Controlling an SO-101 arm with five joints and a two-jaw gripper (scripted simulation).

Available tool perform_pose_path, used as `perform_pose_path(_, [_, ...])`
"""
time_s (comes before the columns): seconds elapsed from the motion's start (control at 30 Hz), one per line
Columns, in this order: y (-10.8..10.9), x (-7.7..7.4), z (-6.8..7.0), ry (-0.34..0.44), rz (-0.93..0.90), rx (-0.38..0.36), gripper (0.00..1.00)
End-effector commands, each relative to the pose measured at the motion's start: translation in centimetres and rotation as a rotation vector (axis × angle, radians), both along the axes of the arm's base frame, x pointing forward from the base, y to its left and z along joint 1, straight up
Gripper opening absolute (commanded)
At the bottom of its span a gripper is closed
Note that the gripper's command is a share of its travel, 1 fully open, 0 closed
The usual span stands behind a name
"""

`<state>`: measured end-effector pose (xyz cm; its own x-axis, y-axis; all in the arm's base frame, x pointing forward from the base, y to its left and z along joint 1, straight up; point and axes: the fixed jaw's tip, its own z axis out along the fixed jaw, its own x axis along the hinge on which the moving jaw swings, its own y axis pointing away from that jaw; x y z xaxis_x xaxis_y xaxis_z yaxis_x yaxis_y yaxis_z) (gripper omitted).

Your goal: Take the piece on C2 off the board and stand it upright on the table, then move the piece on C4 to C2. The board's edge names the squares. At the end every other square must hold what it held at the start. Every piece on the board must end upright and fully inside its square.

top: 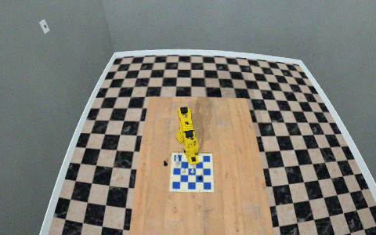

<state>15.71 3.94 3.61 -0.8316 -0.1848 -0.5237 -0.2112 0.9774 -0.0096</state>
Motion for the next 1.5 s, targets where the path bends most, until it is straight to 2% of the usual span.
perform_pose_path(0.0, [0.13, -0.29, -0.41, 0.01, 0.012, -0.002, 0.0])
perform_pose_path(0.3, [0.13, -0.29, -0.41, 0.01, 0.012, -0.002, 0.01])
perform_pose_path(0.7, [0.13, -0.29, -0.41, 0.01, 0.012, -0.002, 0.11])
perform_pose_path(1.47, [0.62, -0.41, -0.4, 0.013, 0.02, 0.012, 0.12])
